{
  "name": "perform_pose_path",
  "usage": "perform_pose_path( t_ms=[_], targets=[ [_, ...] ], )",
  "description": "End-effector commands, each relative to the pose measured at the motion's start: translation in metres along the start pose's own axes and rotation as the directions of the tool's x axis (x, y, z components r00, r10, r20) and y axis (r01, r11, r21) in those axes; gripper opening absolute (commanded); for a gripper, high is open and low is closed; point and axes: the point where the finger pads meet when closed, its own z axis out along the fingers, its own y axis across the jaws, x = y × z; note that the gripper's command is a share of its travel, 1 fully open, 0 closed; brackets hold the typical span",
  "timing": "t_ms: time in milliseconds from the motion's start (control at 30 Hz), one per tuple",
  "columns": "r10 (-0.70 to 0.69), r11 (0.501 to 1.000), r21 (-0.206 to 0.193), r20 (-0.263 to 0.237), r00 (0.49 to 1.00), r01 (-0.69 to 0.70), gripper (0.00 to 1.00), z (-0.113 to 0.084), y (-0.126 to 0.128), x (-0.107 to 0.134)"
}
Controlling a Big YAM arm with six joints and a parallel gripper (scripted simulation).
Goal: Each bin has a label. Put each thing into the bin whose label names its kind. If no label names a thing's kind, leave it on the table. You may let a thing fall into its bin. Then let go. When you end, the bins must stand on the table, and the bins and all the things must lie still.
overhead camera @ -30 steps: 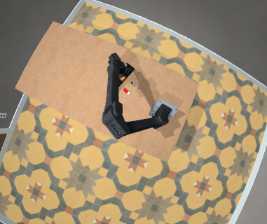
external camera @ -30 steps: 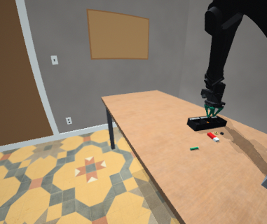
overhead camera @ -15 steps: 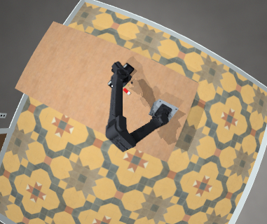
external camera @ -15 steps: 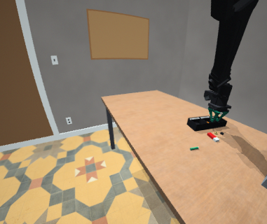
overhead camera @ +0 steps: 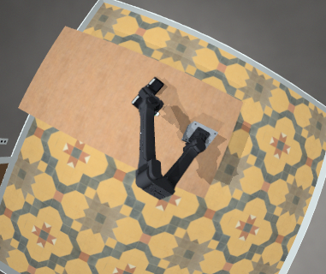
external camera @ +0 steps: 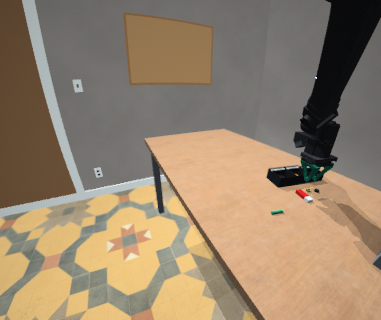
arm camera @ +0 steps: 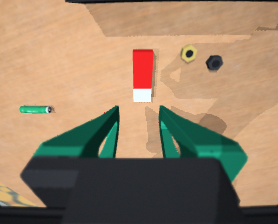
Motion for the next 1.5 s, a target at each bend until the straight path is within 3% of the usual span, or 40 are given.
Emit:
perform_pose_path(
  t_ms=[0, 1467],
  targets=[
    [-0.004, 1.000, 0.002, 0.034, 0.999, 0.004, 0.37, -0.0079, -0.0054, -0.0206],
    [-0.007, 1.000, 0.001, 0.040, 0.999, 0.007, 0.37, -0.0158, -0.0080, -0.0245]
  ],
)
